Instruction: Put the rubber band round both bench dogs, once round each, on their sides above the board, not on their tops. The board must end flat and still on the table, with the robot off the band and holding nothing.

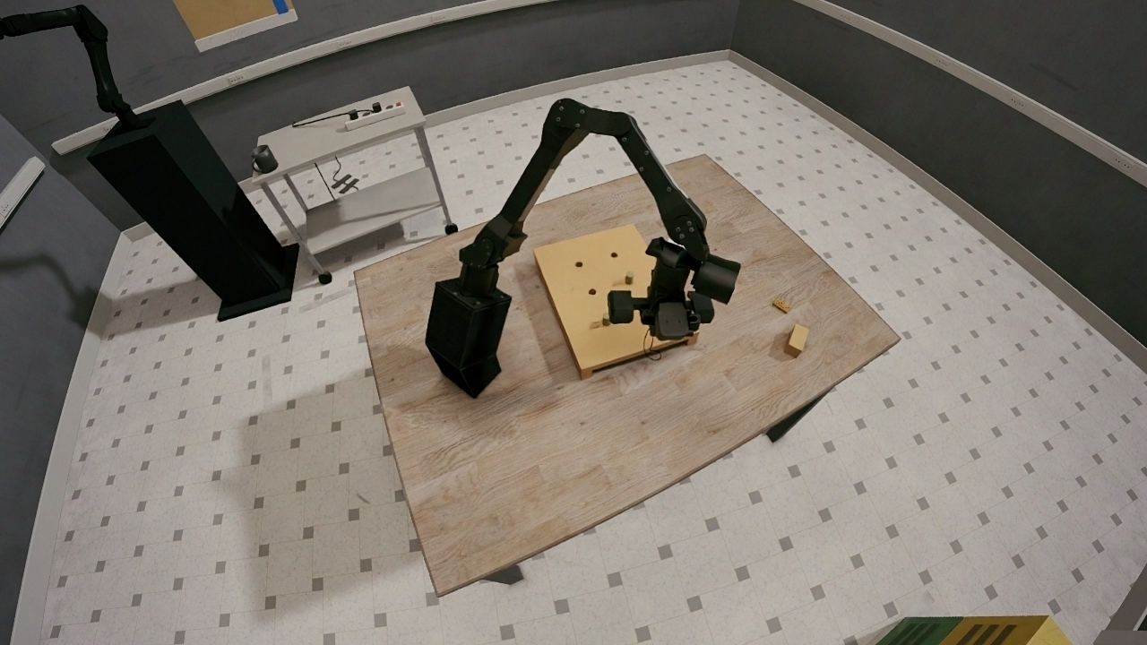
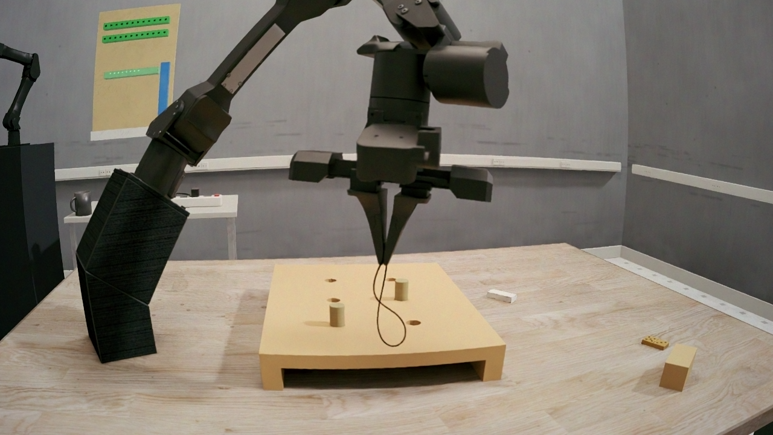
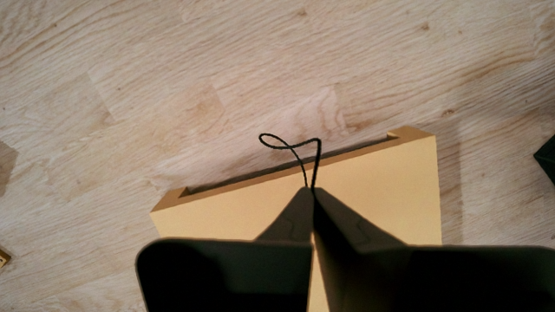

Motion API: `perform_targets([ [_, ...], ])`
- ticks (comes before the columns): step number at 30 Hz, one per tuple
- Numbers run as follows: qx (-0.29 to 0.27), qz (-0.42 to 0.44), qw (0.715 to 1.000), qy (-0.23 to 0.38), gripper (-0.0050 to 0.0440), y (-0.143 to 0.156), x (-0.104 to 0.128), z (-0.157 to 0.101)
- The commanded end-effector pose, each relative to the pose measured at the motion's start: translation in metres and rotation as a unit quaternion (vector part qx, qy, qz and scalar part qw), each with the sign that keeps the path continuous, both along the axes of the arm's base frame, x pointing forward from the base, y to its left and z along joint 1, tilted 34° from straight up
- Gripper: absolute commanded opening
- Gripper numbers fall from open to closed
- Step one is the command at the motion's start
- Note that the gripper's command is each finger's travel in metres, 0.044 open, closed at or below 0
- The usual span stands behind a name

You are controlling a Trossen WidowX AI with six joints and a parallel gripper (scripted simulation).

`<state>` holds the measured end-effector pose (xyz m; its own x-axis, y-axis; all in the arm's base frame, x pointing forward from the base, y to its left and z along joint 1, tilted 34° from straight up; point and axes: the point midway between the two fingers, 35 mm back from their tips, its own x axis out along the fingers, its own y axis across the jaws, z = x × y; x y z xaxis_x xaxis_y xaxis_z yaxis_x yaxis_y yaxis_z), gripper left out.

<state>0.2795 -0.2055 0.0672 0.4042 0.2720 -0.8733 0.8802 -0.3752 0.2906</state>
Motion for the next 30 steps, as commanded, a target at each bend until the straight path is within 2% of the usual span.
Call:
perform_targets([
  [1, -0.044, 0.046, 0.998, -0.022, -0.0050, 0.013, 0.021, 0.028],
  [7, -0.084, 0.123, 0.988, -0.044, -0.0050, 0.048, 0.047, 0.053],
  [9, -0.084, 0.123, 0.988, -0.044, -0.0050, 0.048, 0.047, 0.053],
  [18, -0.138, 0.229, 0.960, -0.083, -0.0050, 0.107, 0.073, 0.091],
  [24, -0.169, 0.294, 0.934, -0.114, -0.0050, 0.149, 0.083, 0.117],
  [26, -0.169, 0.294, 0.934, -0.114, -0.0050, 0.149, 0.083, 0.117],
  [30, -0.188, 0.335, 0.913, -0.136, -0.0050, 0.178, 0.085, 0.134],
])
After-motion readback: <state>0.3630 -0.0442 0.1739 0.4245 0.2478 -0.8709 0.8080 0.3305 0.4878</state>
